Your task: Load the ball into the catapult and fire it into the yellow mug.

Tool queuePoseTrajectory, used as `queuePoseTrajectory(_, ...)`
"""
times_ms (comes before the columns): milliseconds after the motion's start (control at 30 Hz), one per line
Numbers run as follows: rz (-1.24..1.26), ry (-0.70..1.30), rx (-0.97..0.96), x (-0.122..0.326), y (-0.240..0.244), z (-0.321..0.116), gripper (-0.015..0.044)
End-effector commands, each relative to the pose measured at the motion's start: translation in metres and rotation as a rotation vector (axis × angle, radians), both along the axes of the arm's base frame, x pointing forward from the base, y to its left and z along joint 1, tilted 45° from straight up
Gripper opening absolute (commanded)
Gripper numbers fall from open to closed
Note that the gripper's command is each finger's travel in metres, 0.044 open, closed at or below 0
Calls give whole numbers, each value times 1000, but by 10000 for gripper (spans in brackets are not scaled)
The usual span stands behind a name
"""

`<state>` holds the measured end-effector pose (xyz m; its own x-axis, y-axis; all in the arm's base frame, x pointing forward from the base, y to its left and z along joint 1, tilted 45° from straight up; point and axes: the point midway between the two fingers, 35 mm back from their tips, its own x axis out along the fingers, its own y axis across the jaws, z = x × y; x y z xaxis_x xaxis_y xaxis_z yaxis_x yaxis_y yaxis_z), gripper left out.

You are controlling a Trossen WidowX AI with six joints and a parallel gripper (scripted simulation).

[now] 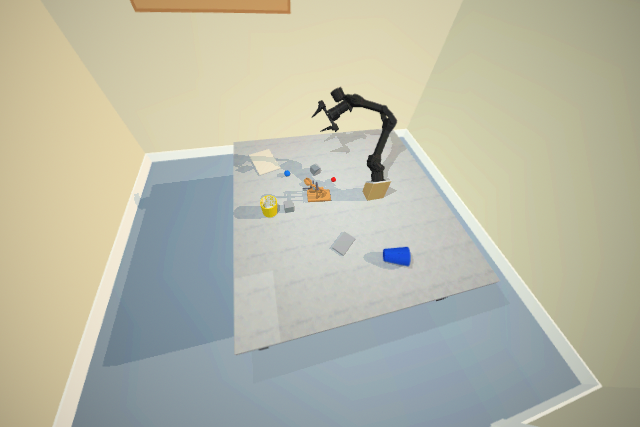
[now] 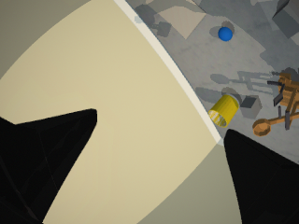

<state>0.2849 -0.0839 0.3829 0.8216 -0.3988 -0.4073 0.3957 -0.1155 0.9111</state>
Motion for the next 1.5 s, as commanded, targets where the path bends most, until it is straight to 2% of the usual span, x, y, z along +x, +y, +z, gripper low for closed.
queuePoseTrajectory(0, 28, 124, -61, 16, 0, -23, 440)
queuePoseTrajectory(733, 225, 688, -357, 66, 6, -124, 440)
queuePoseTrajectory(1467, 545, 1249, -654, 85, 20, -223, 440)
